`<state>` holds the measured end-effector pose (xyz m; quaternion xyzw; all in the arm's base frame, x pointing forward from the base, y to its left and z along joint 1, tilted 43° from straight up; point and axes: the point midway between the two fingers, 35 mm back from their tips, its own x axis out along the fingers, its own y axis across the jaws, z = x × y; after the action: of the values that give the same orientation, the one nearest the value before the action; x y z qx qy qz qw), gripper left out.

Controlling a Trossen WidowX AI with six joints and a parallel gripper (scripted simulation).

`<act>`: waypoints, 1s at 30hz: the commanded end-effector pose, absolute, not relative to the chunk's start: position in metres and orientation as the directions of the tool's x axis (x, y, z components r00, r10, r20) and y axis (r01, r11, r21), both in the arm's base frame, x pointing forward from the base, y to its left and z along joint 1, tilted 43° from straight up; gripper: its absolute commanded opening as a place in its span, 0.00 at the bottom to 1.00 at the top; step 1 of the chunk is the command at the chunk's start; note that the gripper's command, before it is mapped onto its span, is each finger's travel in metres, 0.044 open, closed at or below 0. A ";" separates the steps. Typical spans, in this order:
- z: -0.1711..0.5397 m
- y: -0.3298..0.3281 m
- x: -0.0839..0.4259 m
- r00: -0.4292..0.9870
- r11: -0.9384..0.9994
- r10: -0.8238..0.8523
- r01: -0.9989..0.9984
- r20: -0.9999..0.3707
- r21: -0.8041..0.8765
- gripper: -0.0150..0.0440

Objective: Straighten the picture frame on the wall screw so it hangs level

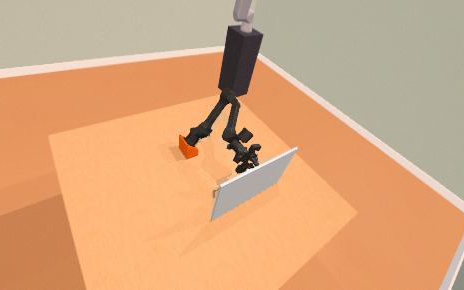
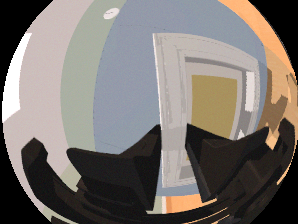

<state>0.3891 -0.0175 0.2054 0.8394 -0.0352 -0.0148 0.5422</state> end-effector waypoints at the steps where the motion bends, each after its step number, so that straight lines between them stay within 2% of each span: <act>1: 0.207 -0.019 0.389 0.997 -0.407 -0.079 -0.050 0.020 0.912 0.25; 30: 0.205 -0.023 0.389 0.997 -0.406 -0.079 -0.050 0.020 0.912 0.25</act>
<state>0.3892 -0.0198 0.2041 0.8394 -0.0345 -0.0139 0.5422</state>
